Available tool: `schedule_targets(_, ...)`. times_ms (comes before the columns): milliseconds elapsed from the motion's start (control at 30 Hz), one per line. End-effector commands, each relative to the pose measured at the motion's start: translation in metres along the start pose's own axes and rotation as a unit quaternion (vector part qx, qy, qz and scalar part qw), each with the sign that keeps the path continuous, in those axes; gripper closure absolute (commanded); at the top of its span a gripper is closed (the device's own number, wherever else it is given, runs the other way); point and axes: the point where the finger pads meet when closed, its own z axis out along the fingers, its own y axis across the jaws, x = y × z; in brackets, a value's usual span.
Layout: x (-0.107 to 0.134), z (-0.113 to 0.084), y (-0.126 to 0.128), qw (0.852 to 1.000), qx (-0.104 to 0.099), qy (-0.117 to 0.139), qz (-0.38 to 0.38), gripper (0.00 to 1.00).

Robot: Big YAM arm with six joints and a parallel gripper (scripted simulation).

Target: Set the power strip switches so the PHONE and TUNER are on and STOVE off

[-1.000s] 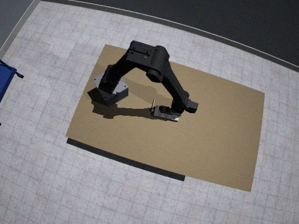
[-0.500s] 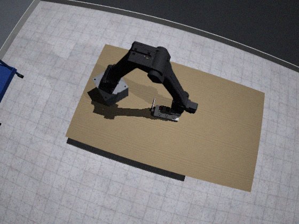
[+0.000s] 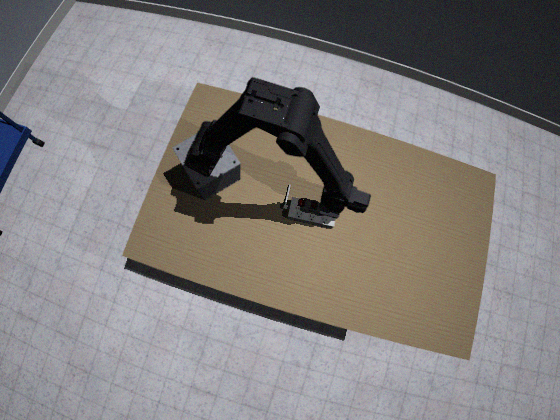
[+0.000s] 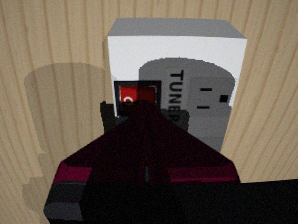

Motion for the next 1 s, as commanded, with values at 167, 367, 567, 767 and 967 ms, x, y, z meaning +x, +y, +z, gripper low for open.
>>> schedule_targets(167,-0.019,-0.003,-0.004,1.0,0.001,-0.021,-0.003,1.0)
schedule_targets(367,-0.019,-0.003,-0.004,1.0,0.001,-0.021,-0.003,1.0)
schedule_targets(567,-0.019,-0.003,-0.004,1.0,0.001,-0.021,-0.003,1.0)
schedule_targets(767,-0.019,-0.003,-0.004,1.0,0.001,-0.021,-0.003,1.0)
schedule_targets(967,-0.006,-0.004,-0.004,1.0,0.0,-0.015,-0.003,1.0)
